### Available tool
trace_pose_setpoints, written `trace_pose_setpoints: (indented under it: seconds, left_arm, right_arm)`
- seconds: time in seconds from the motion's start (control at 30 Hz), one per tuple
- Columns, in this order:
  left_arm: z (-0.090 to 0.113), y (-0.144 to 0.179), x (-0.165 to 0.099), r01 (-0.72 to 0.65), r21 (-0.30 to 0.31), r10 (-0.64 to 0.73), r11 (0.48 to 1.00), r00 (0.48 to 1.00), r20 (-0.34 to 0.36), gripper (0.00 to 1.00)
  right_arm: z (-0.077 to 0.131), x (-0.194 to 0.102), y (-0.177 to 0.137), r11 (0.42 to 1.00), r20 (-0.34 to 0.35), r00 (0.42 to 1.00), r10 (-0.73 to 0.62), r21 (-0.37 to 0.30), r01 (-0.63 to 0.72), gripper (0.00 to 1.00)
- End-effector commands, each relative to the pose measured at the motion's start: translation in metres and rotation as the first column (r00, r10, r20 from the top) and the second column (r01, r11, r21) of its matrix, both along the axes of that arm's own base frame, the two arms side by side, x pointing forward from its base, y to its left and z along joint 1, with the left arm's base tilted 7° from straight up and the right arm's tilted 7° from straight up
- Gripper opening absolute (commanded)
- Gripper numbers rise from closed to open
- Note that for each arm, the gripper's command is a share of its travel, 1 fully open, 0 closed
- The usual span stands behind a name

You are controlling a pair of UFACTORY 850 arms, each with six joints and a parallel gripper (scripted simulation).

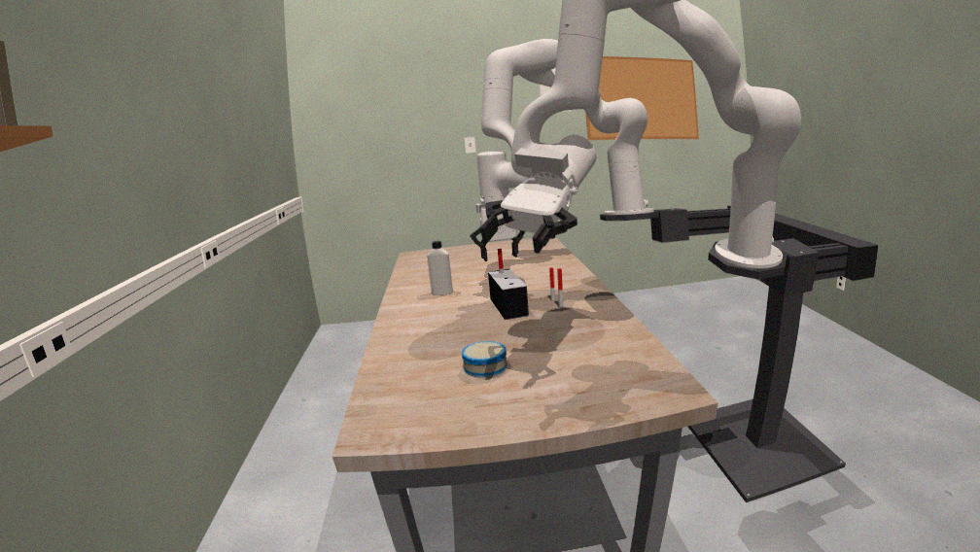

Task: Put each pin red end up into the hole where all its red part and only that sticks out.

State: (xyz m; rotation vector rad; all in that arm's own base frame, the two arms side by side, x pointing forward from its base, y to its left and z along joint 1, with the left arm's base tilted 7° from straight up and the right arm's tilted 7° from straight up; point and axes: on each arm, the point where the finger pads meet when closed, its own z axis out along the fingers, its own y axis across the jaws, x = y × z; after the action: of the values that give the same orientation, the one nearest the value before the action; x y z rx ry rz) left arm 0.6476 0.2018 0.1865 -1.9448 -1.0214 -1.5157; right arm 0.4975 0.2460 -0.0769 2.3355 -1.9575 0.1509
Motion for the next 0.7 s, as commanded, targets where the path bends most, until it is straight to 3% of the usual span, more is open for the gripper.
trace_pose_setpoints:
  seconds: [0.0, 0.67]
  left_arm:
    - [0.001, 0.000, 0.001, 0.000, 0.001, 0.000, 1.000, 1.000, 0.002, 1.00]
    - [0.001, 0.000, 0.001, 0.000, 0.001, 0.000, 1.000, 1.000, 0.002, 1.00]
  right_arm:
    - [0.001, 0.001, 0.001, 1.000, 0.002, 1.000, 0.000, 0.001, 0.000, 1.00]
    - [0.016, 0.001, 0.003, 1.000, 0.002, 1.000, 0.000, 0.001, 0.000, 1.00]
